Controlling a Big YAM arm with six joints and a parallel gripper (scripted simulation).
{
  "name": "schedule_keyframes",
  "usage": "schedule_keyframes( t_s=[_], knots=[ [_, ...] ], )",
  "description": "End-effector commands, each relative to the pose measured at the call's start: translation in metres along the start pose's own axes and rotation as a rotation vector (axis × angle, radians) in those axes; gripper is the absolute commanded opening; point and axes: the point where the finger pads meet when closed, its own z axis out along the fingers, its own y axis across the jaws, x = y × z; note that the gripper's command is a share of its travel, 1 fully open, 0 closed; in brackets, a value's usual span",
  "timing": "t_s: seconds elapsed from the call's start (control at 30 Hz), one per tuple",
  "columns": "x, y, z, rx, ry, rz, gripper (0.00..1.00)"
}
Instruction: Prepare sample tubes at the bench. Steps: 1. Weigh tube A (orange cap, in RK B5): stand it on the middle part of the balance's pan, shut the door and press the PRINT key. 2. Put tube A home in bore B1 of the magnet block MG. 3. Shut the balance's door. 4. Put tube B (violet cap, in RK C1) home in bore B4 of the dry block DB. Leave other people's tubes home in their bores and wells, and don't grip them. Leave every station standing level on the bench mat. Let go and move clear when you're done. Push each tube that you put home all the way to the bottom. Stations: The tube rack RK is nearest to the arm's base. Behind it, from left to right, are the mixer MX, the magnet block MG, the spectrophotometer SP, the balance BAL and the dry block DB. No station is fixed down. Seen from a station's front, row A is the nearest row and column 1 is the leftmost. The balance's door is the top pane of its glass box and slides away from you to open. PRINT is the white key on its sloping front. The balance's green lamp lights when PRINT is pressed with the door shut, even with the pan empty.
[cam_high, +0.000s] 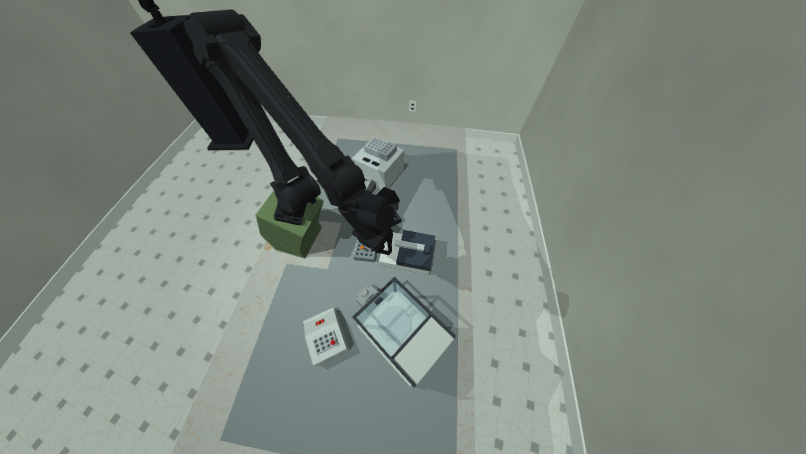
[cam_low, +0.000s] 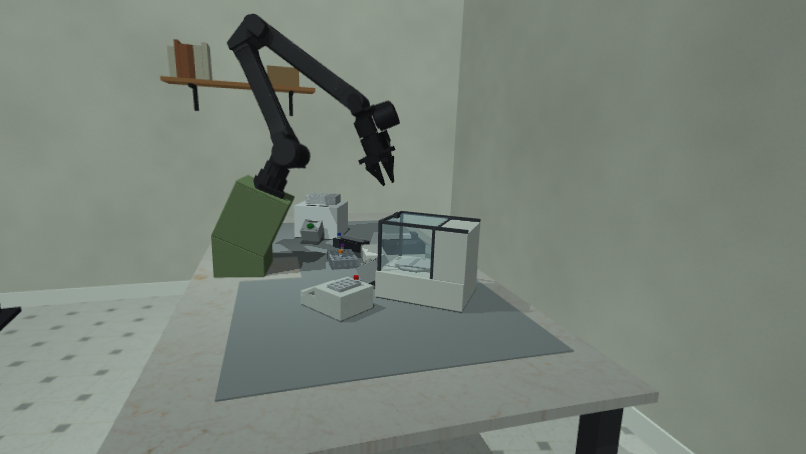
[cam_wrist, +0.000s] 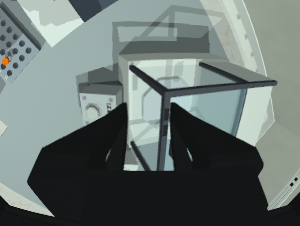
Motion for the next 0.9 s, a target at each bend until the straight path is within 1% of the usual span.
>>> schedule_keyframes(
  t_s=[0.0,0.03,0.13,0.17,0.2,0.27,0.3,0.43,0.47,0.5,0.6,0.63,0.7,0.77,0.8,0.87],
  knots=[
    [0.014,-0.033,-0.002,-0.032,0.026,-0.041,0.3],
    [0.014,-0.033,-0.002,-0.032,0.026,-0.041,0.3],
    [0.037,-0.045,0.002,-0.122,0.066,-0.015,0.3],
    [0.044,-0.049,0.004,-0.144,0.075,-0.009,0.3],
    [0.051,-0.052,0.005,-0.144,0.076,-0.009,0.3],
    [0.067,-0.06,0.008,-0.204,0.106,0.008,0.3],
    [0.074,-0.064,0.009,-0.214,0.107,0.012,0.3],
    [0.106,-0.079,0.014,-0.335,0.164,0.047,0.3],
    [0.113,-0.083,0.016,-0.355,0.173,0.053,0.3],
    [0.12,-0.086,0.017,-0.355,0.173,0.053,0.3],
    [0.12,-0.086,0.017,-0.355,0.173,0.053,0.3],
    [0.106,-0.065,0.017,-0.377,0.155,0.039,0.3],
    [0.105,-0.065,0.016,-0.377,0.155,0.039,0.3],
    [0.103,-0.086,0.011,-0.341,0.159,0.025,0.3],
    [0.103,-0.088,0.011,-0.332,0.161,0.021,0.3],
    [0.103,-0.087,0.011,-0.335,0.162,0.029,0.3]
  ],
)
